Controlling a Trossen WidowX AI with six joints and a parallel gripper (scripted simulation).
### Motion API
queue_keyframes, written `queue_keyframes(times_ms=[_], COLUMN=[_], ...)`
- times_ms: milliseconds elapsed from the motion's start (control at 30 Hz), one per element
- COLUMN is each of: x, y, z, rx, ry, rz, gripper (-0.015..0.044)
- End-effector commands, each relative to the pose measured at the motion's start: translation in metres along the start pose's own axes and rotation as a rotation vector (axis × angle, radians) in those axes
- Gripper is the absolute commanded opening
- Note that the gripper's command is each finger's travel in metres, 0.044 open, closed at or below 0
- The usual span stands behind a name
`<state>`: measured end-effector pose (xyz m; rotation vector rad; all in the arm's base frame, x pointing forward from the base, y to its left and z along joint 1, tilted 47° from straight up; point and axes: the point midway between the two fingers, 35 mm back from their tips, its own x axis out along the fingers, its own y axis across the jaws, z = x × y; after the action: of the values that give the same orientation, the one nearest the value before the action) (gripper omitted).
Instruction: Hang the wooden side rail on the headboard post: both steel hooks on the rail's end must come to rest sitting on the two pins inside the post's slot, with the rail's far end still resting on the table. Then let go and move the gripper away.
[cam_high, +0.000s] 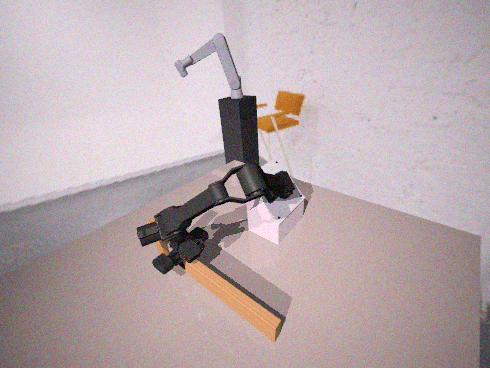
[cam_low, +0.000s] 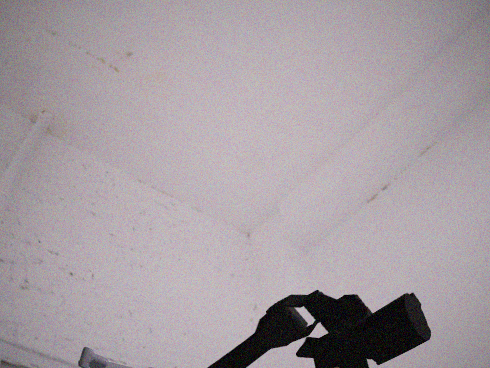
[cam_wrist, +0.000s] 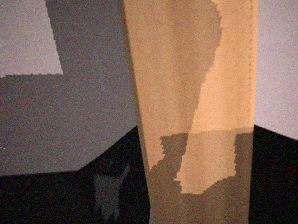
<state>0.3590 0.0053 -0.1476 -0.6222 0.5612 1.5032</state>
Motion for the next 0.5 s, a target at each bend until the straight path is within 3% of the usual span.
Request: queue_keyframes(times_ms=[0,467], x=[-0.0050,-0.0037], y=[-0.0032,-0.0016], z=[-0.0039,-0.0054], rx=[0.001,0.002], ry=[0.005,0.005], rz=[-0.015,-0.015], gripper=[0.0000,0.0000])
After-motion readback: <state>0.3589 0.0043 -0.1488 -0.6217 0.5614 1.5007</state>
